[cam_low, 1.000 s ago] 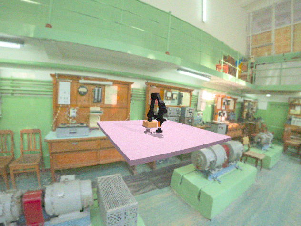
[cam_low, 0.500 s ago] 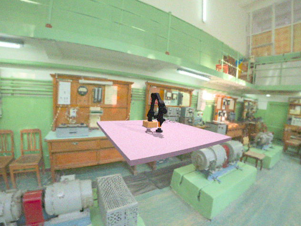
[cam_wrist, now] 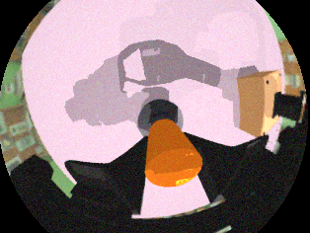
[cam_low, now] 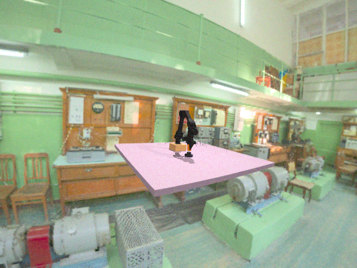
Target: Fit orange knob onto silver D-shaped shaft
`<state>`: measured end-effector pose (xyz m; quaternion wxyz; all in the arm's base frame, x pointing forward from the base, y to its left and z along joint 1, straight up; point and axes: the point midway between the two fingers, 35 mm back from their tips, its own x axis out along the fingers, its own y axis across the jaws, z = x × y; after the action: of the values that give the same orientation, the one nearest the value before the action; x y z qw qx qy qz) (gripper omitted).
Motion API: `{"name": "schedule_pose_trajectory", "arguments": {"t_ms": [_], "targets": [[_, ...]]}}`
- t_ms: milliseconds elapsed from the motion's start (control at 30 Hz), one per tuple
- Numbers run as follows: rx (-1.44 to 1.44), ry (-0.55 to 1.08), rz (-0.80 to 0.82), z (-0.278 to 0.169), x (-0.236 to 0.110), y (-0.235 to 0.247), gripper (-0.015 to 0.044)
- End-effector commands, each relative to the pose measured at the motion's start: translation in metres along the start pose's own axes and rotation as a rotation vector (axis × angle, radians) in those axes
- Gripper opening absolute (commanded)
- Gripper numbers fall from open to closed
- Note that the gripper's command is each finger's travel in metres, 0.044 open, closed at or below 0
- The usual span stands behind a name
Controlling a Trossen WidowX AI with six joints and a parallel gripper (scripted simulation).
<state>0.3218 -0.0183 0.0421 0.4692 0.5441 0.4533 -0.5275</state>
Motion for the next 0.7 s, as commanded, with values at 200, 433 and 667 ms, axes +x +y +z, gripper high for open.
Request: {"name": "schedule_pose_trajectory", "arguments": {"t_ms": [200,433,667], "targets": [[-0.013,0.001,0.002,-0.0002,0.0006,0.0003,0.0000],[0.015,0.001,0.002,-0.0002,0.0008,0.0003,0.0000],[0.032,0.001,0.002,-0.0002,0.0010,0.0003,0.0000]]}}
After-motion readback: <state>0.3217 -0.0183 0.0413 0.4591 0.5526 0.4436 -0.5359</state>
